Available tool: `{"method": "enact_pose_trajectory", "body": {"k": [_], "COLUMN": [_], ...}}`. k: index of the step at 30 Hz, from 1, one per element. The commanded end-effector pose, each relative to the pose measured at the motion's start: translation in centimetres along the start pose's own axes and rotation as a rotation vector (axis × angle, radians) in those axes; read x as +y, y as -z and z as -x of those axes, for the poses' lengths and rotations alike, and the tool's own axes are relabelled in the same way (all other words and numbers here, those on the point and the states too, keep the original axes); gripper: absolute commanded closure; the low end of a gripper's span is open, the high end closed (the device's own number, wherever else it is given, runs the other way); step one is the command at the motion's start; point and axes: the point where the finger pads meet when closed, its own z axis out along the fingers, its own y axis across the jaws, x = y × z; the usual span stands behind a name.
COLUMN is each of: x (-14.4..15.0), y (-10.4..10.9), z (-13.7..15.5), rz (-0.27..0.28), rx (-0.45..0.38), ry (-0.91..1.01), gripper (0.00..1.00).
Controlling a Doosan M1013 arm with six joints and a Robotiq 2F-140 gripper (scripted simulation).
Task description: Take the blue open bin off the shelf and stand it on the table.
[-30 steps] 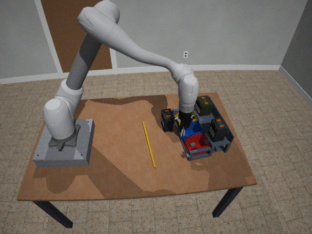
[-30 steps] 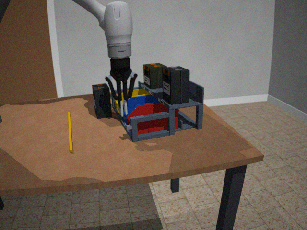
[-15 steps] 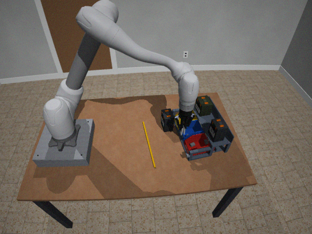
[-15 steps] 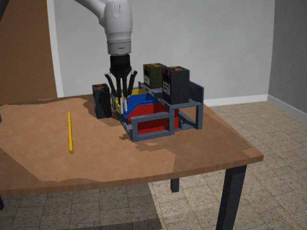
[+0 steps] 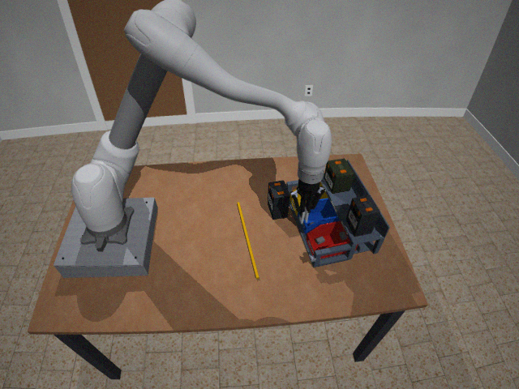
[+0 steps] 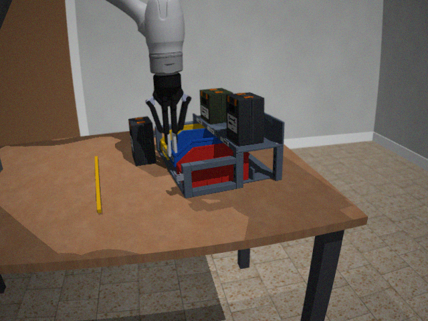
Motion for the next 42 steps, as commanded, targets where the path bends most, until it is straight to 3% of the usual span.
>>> {"method": "enact_pose_trajectory", "body": {"k": [1, 42], "x": [0.02, -0.58], "y": [0.07, -0.32], "z": [0.0, 0.0], "rz": [0.001, 0.001], "rx": [0.0, 0.0], "ry": [0.0, 0.0], "gripper": [1.0, 1.0]}}
